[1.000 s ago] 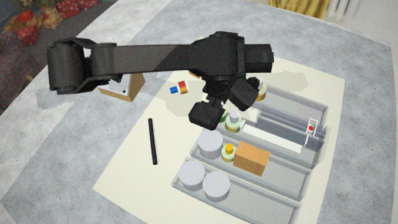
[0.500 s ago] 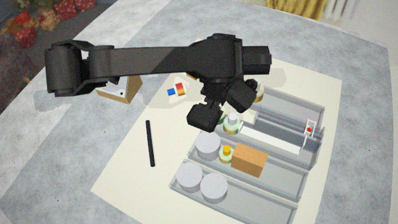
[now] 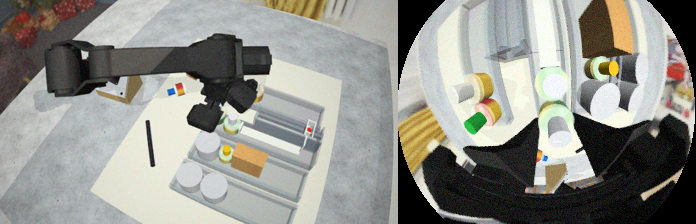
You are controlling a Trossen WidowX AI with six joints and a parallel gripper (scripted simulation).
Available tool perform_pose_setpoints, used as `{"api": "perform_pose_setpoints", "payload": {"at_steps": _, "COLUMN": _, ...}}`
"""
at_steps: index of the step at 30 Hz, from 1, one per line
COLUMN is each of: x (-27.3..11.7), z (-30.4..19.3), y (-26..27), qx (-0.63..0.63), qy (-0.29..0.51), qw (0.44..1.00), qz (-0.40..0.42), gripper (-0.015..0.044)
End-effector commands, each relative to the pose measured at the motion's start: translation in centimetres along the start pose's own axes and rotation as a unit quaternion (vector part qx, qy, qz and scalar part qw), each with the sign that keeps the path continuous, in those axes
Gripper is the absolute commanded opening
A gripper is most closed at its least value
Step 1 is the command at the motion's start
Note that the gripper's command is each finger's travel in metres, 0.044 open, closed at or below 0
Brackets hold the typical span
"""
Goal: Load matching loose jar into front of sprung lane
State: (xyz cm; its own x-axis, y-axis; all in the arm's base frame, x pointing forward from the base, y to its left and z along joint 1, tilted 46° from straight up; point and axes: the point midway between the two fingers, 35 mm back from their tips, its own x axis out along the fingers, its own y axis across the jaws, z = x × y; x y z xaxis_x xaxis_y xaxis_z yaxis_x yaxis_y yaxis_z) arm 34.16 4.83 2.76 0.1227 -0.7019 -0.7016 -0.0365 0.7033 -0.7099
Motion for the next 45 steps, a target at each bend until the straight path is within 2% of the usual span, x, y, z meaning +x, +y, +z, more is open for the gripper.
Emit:
{"api": "perform_pose_setpoints", "payload": {"at_steps": 1, "x": -0.31, "z": 0.92, "y": -0.22, "qx": 0.009, "qy": -0.014, "qw": 1.0, "qz": -0.002, "gripper": 0.0}}
{"api": "perform_pose_setpoints", "payload": {"at_steps": 45, "x": 0.05, "z": 1.36, "y": -0.23, "qx": 0.009, "qy": -0.014, "qw": 1.0, "qz": -0.002, "gripper": 0.0}}
